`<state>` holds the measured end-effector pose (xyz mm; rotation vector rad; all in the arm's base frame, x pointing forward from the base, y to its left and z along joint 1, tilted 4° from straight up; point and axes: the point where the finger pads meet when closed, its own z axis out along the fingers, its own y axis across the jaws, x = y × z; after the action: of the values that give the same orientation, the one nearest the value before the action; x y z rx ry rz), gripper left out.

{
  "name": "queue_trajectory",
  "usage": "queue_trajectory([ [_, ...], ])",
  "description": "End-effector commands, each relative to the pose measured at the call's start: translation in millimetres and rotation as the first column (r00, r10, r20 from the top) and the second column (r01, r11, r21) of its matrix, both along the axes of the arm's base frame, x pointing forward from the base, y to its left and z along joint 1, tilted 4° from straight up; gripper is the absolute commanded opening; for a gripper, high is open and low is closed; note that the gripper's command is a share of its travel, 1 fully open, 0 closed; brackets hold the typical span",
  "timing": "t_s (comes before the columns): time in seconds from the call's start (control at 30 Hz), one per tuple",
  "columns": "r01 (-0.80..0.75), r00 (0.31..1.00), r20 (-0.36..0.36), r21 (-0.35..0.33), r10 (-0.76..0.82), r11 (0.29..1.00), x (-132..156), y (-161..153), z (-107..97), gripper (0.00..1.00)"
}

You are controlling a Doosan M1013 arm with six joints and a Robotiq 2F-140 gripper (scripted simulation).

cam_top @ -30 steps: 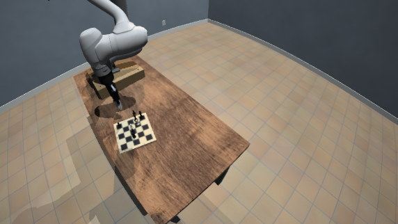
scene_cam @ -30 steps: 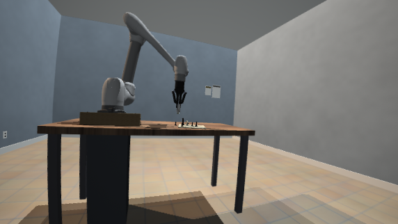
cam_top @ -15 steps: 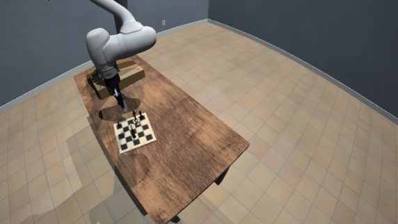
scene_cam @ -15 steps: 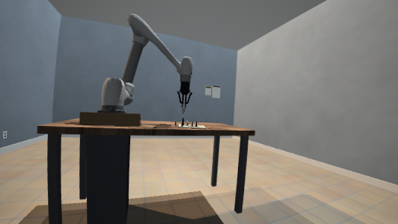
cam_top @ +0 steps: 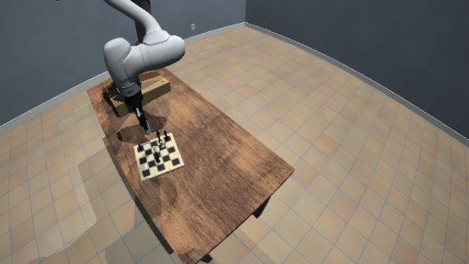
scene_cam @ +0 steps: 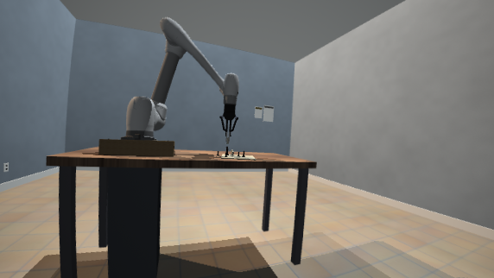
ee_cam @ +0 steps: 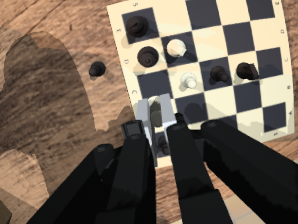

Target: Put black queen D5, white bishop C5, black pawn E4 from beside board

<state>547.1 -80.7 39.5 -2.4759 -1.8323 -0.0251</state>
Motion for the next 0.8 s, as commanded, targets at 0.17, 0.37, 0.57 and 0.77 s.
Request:
queue_trajectory([
  [0.17,0.0,1.0,0.0,0.0,0.0,1.0,0,2,-37,0.0],
  [0.37,0.0,1.0,0.0,0.0,0.0,1.0,-1,4,-59,0.0],
  [0.57,0.0,1.0,0.0,0.0,0.0,1.0,-1,5,-74,0.0],
  [0.77,0.0,1.0,0.0,0.0,0.0,1.0,-1,5,-77,0.0],
])
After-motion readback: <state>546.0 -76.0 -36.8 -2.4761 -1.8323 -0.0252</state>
